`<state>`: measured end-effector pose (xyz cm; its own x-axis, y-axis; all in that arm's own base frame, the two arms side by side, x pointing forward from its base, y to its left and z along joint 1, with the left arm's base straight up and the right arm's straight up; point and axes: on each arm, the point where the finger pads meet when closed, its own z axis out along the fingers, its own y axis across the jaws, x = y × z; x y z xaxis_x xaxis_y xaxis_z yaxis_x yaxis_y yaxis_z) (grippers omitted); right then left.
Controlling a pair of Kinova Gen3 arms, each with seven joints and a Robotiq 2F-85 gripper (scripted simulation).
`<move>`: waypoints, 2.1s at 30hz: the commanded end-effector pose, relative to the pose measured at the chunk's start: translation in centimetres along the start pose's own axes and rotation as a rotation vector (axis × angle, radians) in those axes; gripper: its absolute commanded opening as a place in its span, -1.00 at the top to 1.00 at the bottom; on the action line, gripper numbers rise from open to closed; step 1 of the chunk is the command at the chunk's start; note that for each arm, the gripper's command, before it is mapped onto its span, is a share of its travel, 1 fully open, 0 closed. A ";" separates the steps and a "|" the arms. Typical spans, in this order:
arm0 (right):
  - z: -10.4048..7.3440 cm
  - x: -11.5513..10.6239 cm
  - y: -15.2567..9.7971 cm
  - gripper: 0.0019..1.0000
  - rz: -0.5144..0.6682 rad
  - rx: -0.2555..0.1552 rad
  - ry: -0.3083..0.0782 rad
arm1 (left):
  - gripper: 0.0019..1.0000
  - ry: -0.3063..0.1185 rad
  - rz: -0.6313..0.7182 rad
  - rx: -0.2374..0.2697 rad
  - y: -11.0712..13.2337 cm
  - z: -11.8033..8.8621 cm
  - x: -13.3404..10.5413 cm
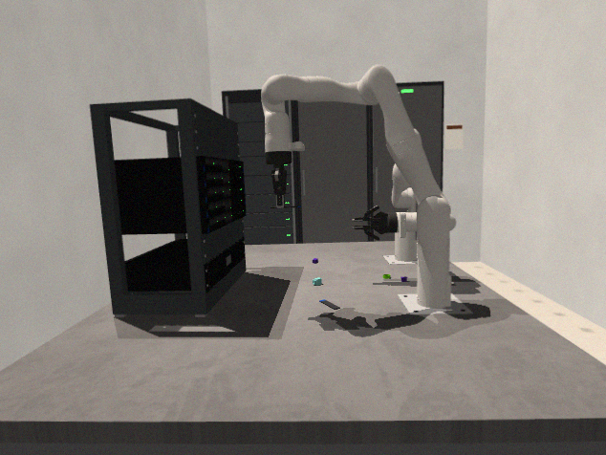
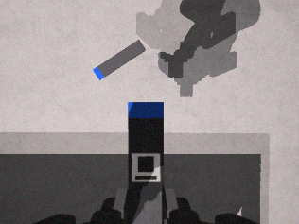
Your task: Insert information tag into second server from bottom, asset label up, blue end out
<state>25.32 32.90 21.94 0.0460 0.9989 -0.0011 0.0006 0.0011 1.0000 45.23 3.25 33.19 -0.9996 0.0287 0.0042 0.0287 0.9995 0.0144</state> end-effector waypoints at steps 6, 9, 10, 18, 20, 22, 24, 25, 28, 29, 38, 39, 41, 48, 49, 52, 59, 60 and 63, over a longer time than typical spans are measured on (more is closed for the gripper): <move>0.0 0.0 0.1 0.48 0.001 -0.001 0.000 | 0.62 -0.003 0.002 -0.003 -8.0 -0.5 -2.5; 0.0 0.0 0.1 0.48 0.001 -0.001 0.000 | 0.62 -0.004 0.004 -0.002 -11.2 -0.6 -2.9; 0.0 0.0 0.1 0.48 0.001 -0.001 0.000 | 0.62 -0.004 0.005 -0.002 -12.2 -0.6 -3.0; 0.0 0.0 0.1 0.48 0.001 -0.001 0.000 | 0.62 -0.006 0.007 0.002 -18.2 -0.8 -3.1; 0.0 0.0 0.1 0.48 0.001 -0.001 0.000 | 0.62 -0.006 0.007 0.004 -20.1 -0.9 -2.9; 0.0 0.0 0.1 0.48 0.001 -0.001 0.000 | 0.62 -0.006 0.007 0.005 -21.9 -0.9 -2.7; 0.0 0.0 0.1 0.48 0.001 -0.001 0.000 | 0.62 -0.006 0.007 0.007 -23.5 -0.9 -2.5; 0.0 0.0 0.1 0.48 0.001 -0.001 0.000 | 0.62 -0.006 0.007 0.008 -24.2 -1.0 -2.4; 0.0 0.0 0.1 0.48 0.001 -0.001 0.000 | 0.62 -0.006 0.008 0.010 -26.3 -1.0 -1.9; 0.0 0.0 0.1 0.48 0.001 -0.001 0.000 | 0.62 -0.005 0.008 0.010 -26.9 -1.0 -1.8; 0.0 0.0 0.1 0.48 0.001 -0.001 0.000 | 0.62 -0.005 0.007 0.014 -29.9 -1.1 -1.0; 0.0 0.0 0.1 0.48 0.001 -0.001 0.000 | 0.62 -0.004 0.007 0.014 -30.1 -1.1 -0.9; 0.0 0.0 0.1 0.48 0.001 -0.001 0.000 | 0.62 -0.004 0.007 0.014 -30.4 -1.1 -0.8; 0.0 0.0 0.1 0.48 0.001 -0.001 0.000 | 0.62 -0.004 0.007 0.014 -30.5 0.1 -0.8; 0.0 0.0 0.1 0.48 0.001 -0.001 0.000 | 0.62 -0.004 0.007 0.014 -30.5 0.1 -0.8; 0.0 0.0 0.1 0.48 0.001 -0.001 0.000 | 0.62 -0.004 0.007 0.014 -30.5 0.5 -0.8; 0.0 0.0 0.1 0.48 0.001 -0.001 0.000 | 0.62 -0.004 0.007 0.014 -30.5 2.2 -0.8; 0.0 0.0 0.1 0.48 0.001 -0.001 0.000 | 0.62 -0.004 0.007 0.014 -30.5 2.4 -0.8; 0.0 0.0 0.1 0.48 0.001 -0.001 0.000 | 0.62 -0.004 0.007 0.014 -30.5 3.1 -0.8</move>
<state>25.32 32.90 21.94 0.0460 0.9989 -0.0011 0.0006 0.0011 1.0000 45.14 -27.23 30.14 -0.9994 0.0355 0.0020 0.0355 0.9994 0.0014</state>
